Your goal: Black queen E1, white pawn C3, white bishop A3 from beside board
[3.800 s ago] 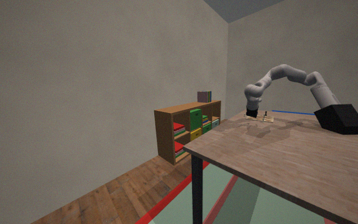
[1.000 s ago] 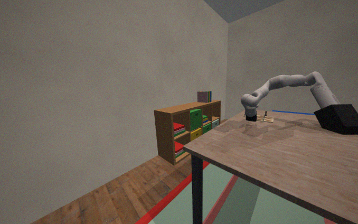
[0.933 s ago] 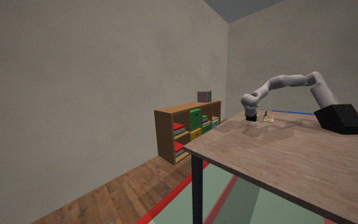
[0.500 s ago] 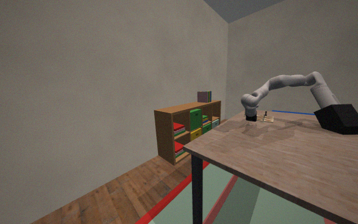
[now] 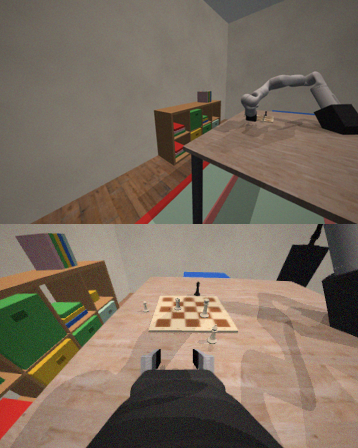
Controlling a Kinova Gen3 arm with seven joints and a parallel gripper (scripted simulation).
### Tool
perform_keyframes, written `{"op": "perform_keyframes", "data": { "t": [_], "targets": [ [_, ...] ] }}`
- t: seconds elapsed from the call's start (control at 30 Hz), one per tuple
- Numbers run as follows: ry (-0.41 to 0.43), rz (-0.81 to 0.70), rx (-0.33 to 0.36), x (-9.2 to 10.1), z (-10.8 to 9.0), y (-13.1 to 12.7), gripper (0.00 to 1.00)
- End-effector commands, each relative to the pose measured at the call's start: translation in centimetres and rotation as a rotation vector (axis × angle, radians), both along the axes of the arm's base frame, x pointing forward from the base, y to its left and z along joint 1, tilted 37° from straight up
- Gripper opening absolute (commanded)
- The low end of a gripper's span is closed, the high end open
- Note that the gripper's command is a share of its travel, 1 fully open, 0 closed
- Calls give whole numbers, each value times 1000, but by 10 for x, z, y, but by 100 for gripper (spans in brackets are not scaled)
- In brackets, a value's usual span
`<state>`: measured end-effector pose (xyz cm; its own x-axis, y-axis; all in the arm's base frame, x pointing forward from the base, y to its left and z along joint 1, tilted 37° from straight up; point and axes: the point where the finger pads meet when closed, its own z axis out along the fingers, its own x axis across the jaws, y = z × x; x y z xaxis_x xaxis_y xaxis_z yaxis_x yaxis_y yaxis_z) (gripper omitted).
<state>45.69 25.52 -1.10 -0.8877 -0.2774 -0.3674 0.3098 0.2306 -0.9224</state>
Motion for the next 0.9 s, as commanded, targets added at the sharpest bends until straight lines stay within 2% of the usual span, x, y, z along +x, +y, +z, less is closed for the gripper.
{"op": "perform_keyframes", "data": {
  "t": [0.0, 0.3, 0.57, 0.87],
  "targets": [
    [-1, 1, 2, 0, 1, 1, 100],
    [-1, 1, 1, -6, 12, 8, 100],
    [-1, 1, 1, -34, 63, 37, 100],
    [-1, 1, 1, -38, 71, 41, 100]
  ]
}}
